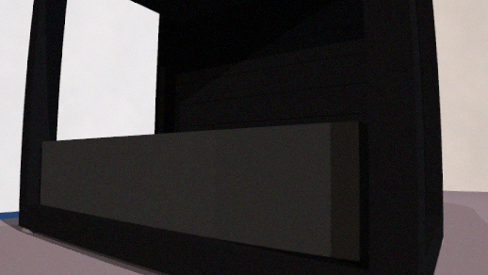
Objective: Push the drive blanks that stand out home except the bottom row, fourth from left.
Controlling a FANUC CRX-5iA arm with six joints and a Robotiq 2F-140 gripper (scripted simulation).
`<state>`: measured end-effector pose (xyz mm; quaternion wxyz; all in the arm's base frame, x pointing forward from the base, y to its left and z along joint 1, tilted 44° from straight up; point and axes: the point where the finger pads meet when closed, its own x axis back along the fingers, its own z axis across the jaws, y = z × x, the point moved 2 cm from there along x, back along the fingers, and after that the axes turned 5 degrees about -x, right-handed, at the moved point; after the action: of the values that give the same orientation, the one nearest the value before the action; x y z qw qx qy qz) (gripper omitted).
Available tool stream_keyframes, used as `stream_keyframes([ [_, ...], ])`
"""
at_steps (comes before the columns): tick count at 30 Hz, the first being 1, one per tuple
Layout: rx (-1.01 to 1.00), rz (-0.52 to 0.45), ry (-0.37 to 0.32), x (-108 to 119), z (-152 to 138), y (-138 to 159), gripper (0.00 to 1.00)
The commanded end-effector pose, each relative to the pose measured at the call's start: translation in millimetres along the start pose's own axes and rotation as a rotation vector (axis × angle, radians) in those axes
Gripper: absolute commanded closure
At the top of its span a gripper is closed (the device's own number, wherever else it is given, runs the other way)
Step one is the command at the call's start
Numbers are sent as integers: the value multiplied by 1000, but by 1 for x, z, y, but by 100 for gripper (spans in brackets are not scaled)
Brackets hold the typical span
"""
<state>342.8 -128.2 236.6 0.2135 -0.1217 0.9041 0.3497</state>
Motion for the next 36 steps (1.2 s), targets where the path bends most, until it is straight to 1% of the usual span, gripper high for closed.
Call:
stream_keyframes([
  [1,3,8,-4,0,0,-2,0],
  [36,8,19,-9,0,-1,-4,0],
])
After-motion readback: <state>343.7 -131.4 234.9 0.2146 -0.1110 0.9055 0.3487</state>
